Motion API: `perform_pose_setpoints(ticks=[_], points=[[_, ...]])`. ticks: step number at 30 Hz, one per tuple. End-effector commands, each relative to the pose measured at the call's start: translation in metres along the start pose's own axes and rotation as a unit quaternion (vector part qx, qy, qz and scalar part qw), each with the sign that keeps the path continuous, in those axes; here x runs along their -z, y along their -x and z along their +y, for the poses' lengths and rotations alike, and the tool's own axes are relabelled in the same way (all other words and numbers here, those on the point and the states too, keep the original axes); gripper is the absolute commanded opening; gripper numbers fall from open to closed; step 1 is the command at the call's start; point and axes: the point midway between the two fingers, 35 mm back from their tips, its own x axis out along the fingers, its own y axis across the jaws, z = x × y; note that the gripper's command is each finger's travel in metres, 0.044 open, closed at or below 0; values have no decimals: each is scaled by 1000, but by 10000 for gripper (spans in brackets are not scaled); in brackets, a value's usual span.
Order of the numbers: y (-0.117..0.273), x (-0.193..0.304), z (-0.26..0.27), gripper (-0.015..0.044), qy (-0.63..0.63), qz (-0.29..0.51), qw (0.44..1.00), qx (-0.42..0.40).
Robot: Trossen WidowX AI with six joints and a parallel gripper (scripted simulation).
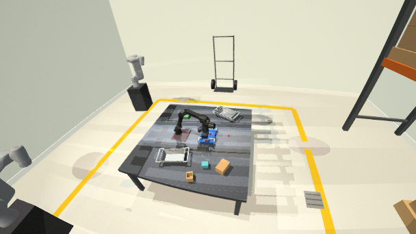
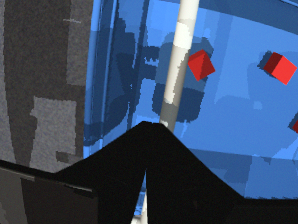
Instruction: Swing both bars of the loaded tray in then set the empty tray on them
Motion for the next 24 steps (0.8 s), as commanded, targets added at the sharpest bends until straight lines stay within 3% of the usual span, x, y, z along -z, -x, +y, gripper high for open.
perform_pose_setpoints(ticks=[1, 18, 24], points=[[0, 0, 0, 0, 0, 0, 1000, 0], [0, 0, 0, 0, 0, 0, 1000, 0], [0, 0, 0, 157, 0, 0, 1000, 0]])
